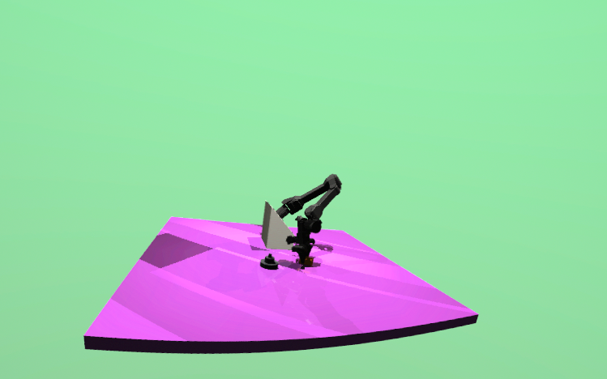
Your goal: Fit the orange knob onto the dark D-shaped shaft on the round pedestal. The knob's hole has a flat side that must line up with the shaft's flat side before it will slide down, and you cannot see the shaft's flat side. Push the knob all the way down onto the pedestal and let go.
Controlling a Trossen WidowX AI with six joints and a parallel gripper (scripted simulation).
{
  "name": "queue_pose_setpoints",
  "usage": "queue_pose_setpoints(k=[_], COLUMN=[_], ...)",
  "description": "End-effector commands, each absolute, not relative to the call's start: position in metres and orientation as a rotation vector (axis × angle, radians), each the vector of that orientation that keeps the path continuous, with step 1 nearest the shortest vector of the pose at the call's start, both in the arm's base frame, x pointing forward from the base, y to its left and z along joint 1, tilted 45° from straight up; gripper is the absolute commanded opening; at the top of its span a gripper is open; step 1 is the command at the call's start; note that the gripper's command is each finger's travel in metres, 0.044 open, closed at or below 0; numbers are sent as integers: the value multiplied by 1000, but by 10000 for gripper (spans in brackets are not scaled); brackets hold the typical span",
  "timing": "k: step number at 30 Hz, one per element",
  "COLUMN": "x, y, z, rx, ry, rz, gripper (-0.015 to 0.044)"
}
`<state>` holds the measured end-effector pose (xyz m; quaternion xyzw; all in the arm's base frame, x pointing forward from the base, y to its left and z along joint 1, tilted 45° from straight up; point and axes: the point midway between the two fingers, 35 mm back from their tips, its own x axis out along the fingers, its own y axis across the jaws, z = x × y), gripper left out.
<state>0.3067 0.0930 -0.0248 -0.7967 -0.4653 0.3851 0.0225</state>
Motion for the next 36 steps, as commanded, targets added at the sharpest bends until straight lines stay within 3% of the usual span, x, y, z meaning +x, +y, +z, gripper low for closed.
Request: queue_pose_setpoints(k=[1,9,36], x=[307,307,319], y=[93,93,93], z=[-25,-25,-2], rx=[-2467,-2467,-2325], ry=[-1435,-1435,-1514], rz=[1197,1197,1748], gripper=[233,180,179])
